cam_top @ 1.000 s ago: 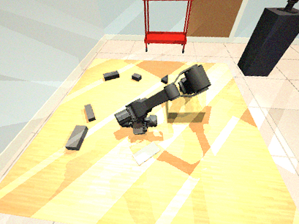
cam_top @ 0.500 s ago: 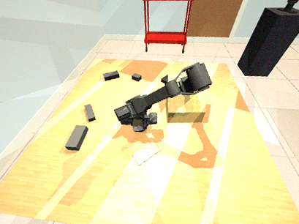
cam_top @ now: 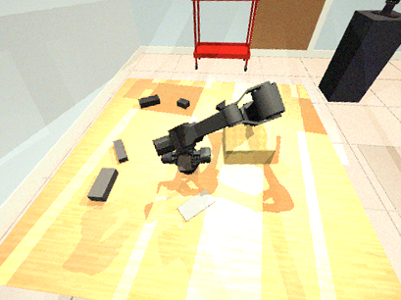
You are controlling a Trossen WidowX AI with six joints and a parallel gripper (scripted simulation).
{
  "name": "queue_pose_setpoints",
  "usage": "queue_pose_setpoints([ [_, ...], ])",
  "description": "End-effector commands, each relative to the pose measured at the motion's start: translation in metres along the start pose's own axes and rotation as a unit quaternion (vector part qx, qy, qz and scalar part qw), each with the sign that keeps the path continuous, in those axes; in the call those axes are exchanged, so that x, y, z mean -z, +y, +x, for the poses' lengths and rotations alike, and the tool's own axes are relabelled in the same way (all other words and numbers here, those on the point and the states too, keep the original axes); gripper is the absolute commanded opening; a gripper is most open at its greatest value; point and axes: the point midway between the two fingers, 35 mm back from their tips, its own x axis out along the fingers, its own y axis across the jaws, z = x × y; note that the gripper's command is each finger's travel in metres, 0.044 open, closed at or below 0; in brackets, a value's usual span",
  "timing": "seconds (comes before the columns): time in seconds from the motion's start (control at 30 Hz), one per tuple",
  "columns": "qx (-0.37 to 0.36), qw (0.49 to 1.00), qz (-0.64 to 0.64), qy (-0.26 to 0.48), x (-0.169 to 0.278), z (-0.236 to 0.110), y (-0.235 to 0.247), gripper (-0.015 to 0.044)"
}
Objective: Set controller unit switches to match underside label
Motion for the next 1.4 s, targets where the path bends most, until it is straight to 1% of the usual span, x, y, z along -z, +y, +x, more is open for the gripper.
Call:
queue_pose_setpoints([
  [0.0,0.0,1.0,0.0,-0.003,0.004,-0.003,0.0,0.0335],
  [1.37,0.0,0.999,0.0,-0.044,0.03,-0.025,0.0,0.0335],
])
